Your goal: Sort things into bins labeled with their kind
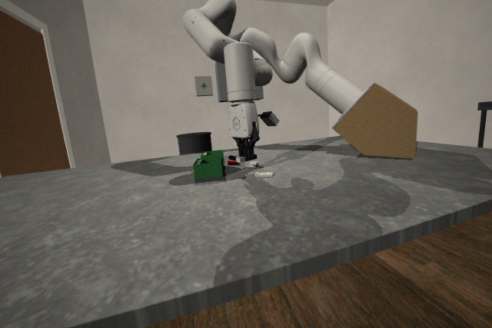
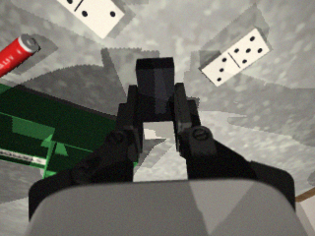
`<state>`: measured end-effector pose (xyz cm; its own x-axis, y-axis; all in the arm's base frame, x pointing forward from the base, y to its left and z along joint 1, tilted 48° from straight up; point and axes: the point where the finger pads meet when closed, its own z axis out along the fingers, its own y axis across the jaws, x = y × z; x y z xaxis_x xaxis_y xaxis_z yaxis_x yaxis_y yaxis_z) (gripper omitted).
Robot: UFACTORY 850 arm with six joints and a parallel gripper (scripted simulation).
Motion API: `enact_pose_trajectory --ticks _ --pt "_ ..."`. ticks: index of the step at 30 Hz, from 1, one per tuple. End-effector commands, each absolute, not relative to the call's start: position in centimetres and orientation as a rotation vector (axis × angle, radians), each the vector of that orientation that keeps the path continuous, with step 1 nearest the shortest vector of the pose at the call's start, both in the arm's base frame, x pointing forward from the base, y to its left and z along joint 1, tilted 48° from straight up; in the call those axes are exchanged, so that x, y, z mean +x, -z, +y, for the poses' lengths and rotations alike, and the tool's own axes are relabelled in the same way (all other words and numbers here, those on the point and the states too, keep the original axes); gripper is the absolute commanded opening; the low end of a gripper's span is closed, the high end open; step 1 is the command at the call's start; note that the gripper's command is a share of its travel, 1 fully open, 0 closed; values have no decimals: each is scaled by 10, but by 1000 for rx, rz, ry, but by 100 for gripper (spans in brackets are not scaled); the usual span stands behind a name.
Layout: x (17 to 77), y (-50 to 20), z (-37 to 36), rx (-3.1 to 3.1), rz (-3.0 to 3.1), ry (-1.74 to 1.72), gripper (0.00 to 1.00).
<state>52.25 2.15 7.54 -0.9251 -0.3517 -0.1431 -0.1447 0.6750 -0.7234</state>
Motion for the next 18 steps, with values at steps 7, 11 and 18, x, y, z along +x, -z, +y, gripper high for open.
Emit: enact_pose_trajectory --ticks 7,11,18 --pt "516 -90 35 -397 2619 1097 0" --pt "516 -90 35 -397 2619 1097 0" --pt "516 -90 35 -397 2619 1097 0"
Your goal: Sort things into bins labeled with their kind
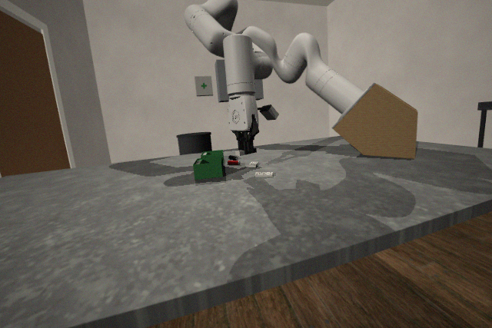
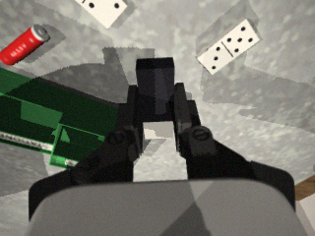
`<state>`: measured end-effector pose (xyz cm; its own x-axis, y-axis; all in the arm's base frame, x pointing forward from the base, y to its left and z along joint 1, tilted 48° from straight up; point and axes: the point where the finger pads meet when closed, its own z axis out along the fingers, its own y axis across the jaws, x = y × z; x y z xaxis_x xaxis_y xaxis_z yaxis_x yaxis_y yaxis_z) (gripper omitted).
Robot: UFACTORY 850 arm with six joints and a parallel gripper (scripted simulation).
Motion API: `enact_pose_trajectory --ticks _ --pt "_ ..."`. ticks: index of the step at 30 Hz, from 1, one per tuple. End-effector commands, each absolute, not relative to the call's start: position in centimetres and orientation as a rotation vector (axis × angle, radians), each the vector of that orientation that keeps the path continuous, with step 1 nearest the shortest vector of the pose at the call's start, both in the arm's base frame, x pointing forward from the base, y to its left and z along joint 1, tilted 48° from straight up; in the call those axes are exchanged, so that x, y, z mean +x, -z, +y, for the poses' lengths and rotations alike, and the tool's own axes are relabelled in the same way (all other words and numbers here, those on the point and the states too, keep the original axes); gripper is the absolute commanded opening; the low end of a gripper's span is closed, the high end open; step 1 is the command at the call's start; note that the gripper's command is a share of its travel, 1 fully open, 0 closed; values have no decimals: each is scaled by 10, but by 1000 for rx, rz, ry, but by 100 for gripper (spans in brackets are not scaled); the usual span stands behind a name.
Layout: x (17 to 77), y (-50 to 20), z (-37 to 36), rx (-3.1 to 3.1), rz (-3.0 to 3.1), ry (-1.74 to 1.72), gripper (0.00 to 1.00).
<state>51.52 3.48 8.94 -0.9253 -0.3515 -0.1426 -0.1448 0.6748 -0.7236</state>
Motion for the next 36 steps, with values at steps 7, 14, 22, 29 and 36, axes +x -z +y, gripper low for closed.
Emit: enact_pose_trajectory --ticks 7,14,22,29,36 --pt "516 -99 36 -397 2619 1097 0" --pt "528 -121 20 -397 2619 1097 0" --pt "545 -153 -5 -465 2622 1112 0" --pt "562 -184 -28 -810 2610 1185 0" --pt "574 -206 -44 -1081 2570 1234 0"
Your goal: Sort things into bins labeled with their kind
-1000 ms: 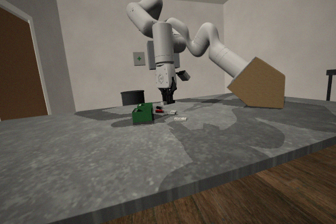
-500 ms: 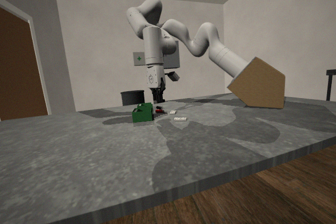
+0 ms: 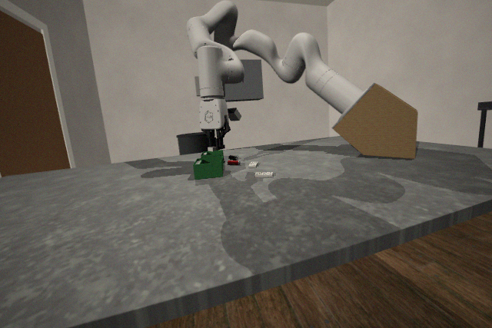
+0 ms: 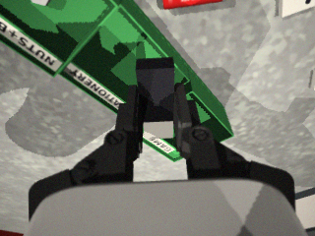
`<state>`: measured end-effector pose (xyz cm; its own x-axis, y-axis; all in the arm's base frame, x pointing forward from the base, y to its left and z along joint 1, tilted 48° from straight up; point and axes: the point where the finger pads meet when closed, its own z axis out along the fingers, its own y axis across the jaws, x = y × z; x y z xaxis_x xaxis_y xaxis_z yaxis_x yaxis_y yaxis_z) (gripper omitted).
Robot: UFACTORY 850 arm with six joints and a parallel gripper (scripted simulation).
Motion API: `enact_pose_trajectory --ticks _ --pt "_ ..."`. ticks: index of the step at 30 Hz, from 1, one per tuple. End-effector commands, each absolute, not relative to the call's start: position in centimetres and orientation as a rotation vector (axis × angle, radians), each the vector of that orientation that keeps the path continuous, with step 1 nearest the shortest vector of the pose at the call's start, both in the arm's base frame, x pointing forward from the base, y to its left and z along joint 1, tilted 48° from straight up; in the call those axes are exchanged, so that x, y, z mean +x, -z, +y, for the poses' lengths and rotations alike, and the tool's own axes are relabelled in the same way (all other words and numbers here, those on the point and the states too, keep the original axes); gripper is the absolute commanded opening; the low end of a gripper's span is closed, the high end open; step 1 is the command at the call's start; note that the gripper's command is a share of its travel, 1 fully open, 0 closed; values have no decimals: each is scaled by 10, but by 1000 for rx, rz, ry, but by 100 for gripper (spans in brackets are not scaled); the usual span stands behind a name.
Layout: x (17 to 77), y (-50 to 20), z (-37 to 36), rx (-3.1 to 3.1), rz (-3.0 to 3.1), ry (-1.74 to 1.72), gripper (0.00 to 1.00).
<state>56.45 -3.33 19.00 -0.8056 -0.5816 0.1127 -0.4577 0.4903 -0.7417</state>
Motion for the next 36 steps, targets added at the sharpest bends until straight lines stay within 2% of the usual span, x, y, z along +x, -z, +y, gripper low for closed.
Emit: enact_pose_trajectory --ticks 1,18,36 --pt "575 -208 -45 -1125 2561 1241 0" --pt "574 -208 -45 -1868 2359 1305 0" --pt "575 -206 -47 -1868 2359 1305 0"
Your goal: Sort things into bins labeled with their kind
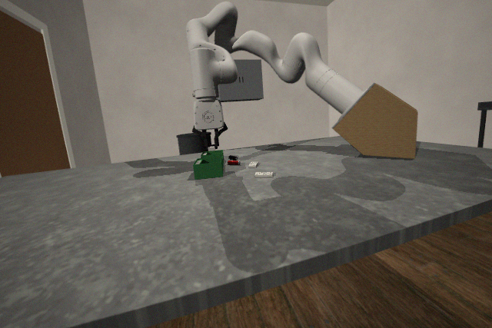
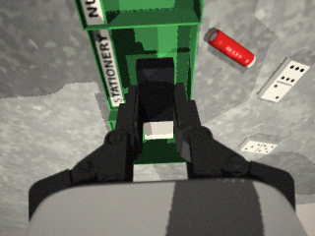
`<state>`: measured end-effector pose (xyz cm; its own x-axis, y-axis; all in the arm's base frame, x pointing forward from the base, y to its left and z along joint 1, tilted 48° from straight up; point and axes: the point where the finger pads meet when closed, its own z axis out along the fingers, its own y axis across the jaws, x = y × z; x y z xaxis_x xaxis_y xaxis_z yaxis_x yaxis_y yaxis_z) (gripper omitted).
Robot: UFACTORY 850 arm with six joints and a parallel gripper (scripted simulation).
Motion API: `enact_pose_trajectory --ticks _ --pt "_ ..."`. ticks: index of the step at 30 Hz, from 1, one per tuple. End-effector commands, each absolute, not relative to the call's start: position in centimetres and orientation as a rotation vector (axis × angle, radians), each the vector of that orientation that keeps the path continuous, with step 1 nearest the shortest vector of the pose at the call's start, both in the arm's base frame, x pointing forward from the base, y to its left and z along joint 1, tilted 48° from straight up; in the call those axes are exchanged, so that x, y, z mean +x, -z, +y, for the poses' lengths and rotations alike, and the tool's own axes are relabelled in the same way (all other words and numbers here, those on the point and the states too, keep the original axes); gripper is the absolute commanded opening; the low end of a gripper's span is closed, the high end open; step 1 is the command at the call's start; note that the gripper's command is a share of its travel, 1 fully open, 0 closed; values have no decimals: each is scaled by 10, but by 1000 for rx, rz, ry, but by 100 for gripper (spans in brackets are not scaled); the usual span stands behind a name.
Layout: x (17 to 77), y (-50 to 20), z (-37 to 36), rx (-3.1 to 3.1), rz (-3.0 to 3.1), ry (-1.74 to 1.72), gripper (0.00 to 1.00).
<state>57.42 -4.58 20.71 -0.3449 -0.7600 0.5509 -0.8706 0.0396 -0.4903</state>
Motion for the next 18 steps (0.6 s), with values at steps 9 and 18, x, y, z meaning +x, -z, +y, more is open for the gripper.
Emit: enact_pose_trajectory --ticks 9,18 --pt "581 -196 -57 1710 -2160 -1195 0" --pt "587 -185 -67 1710 -2160 -1195 0"
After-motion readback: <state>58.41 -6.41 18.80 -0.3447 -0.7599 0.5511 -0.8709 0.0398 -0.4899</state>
